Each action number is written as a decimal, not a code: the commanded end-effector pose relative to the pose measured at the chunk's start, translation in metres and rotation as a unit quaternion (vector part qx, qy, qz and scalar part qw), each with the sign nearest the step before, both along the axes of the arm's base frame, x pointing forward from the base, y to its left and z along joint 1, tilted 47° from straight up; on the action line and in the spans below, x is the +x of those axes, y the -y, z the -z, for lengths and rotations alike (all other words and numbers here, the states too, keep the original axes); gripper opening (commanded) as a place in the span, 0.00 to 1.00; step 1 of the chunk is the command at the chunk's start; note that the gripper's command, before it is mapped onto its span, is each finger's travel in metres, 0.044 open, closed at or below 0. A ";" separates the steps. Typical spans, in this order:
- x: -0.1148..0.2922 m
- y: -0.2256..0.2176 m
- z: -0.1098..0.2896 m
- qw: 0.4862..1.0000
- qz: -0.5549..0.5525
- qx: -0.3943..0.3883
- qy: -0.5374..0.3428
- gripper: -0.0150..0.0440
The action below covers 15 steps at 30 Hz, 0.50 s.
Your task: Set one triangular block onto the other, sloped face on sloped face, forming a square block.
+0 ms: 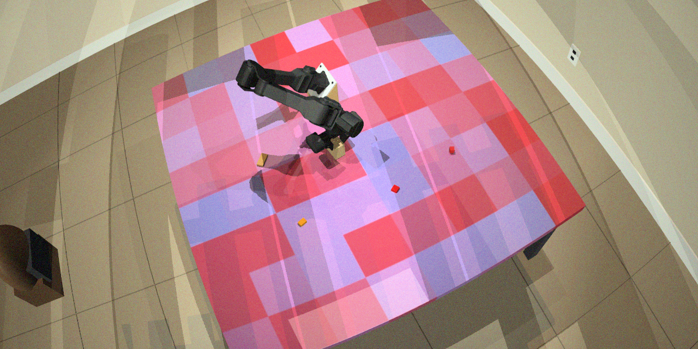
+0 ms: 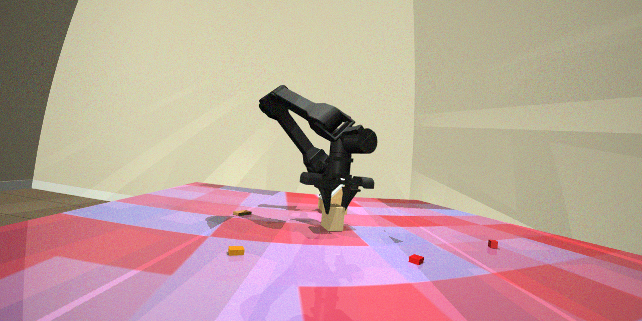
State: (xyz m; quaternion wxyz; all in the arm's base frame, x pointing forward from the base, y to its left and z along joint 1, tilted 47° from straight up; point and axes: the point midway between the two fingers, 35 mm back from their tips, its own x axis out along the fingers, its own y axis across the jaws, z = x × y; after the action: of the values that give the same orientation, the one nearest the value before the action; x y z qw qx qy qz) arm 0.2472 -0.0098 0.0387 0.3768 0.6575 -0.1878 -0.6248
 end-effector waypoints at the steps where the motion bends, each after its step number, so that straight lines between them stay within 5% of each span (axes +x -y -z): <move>1: 0.000 0.001 0.000 1.000 -0.002 -0.002 0.000 0.25; 15: 0.000 0.001 0.001 1.000 0.000 0.000 0.000 0.25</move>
State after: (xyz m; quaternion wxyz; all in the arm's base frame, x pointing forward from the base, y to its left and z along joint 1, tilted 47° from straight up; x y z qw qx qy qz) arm 0.2469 -0.0111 0.0376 0.3769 0.6577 -0.1877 -0.6246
